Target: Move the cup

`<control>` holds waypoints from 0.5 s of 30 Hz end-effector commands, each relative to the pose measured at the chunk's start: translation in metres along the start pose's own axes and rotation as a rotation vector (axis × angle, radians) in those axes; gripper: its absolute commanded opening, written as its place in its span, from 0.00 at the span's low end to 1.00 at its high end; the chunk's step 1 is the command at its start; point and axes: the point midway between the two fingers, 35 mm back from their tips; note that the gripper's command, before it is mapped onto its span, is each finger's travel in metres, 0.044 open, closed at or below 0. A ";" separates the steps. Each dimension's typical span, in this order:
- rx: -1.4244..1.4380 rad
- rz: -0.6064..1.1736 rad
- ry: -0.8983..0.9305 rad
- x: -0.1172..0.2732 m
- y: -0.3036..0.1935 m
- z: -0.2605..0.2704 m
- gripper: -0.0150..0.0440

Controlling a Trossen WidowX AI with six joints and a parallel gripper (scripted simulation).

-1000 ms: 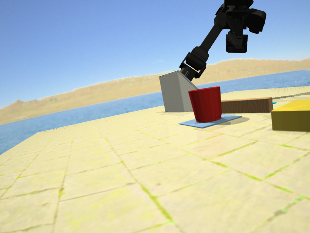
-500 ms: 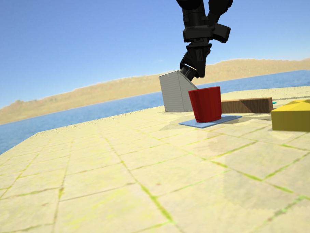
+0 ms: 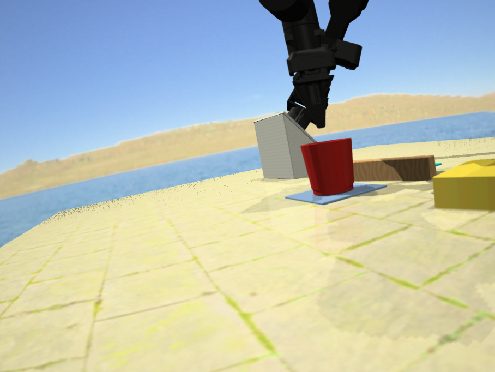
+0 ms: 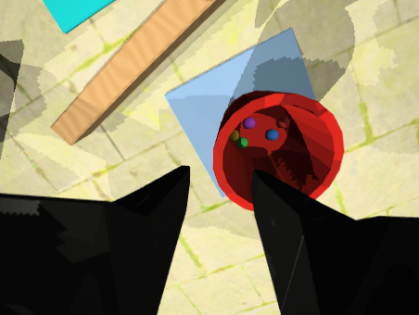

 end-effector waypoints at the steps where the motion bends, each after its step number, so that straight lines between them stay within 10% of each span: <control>1: 0.002 -0.006 0.000 -0.007 0.001 -0.001 0.50; 15: 0.002 -0.007 0.000 -0.030 0.001 -0.002 0.50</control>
Point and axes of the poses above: the point midway between the two fingers, 35 mm back from their tips, its own x axis back along the fingers, its own z axis across the jaws, y = z × x, and after that the axes turned 1 degree about -x, right-handed
